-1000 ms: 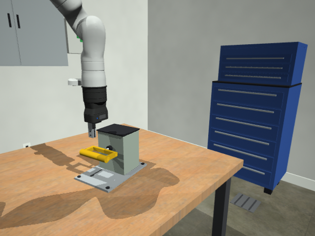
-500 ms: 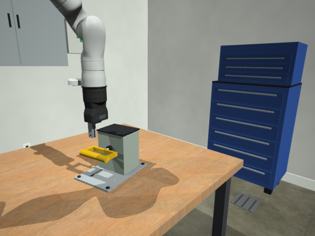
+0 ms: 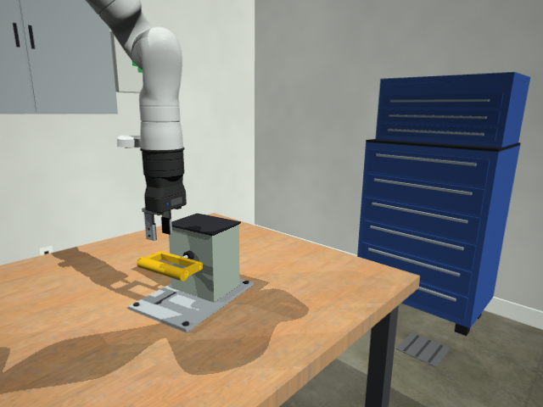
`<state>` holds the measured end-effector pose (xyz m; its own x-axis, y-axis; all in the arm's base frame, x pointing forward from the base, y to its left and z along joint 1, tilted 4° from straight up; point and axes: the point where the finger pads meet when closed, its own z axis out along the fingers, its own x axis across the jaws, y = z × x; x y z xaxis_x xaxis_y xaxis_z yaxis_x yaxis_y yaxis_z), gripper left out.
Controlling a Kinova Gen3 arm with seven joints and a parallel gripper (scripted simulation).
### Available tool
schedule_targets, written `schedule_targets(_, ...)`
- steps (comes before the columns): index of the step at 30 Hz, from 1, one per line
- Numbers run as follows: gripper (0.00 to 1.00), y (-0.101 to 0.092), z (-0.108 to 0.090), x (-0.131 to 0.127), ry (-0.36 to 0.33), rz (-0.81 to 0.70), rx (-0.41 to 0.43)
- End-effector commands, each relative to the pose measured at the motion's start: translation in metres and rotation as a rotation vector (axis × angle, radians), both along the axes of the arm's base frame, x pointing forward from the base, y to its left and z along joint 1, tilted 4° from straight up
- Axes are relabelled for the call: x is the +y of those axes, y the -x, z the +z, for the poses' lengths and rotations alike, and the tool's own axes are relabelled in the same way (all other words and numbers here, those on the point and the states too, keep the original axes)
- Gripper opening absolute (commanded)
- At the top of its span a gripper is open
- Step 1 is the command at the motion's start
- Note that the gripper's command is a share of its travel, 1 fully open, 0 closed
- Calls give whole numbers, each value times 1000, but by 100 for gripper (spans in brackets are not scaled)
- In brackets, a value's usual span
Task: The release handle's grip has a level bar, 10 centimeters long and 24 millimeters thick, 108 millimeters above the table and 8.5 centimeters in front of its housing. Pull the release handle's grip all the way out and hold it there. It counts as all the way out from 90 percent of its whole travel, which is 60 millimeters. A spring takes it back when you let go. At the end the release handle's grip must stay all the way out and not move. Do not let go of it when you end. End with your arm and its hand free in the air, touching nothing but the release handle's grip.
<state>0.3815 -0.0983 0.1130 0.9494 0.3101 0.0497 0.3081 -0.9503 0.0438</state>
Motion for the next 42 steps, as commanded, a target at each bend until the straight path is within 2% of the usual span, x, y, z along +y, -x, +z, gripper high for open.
schedule_targets(1, 93, 0, 1, 0, 4, -6, -4)
schedule_targets(25, 93, 0, 0, 0, 4, -6, -4)
schedule_targets(42, 93, 0, -11, -1, 1, -6, 5)
